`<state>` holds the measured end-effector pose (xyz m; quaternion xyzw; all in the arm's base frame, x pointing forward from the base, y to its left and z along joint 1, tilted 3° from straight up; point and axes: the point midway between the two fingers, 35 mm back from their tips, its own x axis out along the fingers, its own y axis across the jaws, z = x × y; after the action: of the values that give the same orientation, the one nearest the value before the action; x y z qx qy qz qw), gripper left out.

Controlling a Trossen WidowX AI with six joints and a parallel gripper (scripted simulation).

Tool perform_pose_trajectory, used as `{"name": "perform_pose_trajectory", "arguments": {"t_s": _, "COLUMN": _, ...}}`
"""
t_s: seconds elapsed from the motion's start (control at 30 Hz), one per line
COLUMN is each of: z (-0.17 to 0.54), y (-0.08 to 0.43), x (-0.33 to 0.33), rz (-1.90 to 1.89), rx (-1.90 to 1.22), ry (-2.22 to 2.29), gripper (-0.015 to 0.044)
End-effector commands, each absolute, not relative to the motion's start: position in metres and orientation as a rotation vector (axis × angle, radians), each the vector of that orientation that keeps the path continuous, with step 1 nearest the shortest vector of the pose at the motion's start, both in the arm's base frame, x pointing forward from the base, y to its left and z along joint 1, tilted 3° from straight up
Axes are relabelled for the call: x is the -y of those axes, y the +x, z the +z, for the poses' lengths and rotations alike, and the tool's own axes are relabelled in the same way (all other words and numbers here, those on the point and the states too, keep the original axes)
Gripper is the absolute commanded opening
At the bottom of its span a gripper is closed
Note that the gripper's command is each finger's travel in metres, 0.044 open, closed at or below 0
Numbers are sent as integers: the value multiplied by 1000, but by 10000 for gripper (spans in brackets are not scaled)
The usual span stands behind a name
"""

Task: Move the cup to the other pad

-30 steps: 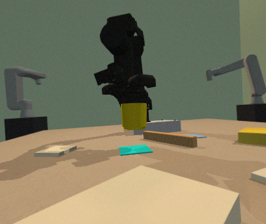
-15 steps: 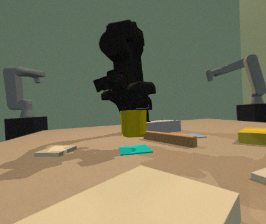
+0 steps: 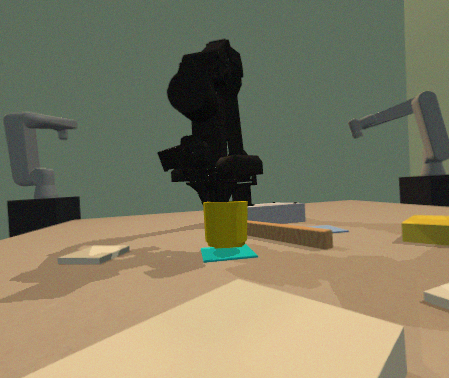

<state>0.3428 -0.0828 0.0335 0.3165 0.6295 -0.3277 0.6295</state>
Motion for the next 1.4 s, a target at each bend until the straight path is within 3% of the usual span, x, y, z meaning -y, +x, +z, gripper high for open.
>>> {"name": "perform_pose_trajectory", "arguments": {"t_s": 0.0, "z": 27, "y": 341, "x": 83, "rz": -753, "rx": -1446, "ry": 719, "gripper": 0}}
{"name": "perform_pose_trajectory", "arguments": {"t_s": 0.5, "z": 29, "y": 342, "x": 83, "rz": -752, "rx": -1445, "ry": 725, "gripper": 0}}
{"name": "perform_pose_trajectory", "arguments": {"t_s": 0.7, "z": 29, "y": 342, "x": 83, "rz": -752, "rx": -1445, "ry": 725, "gripper": 147}}
{"name": "perform_pose_trajectory", "arguments": {"t_s": 1.37, "z": 51, "y": 342, "x": 82, "rz": -752, "rx": -1445, "ry": 722, "gripper": 147}}
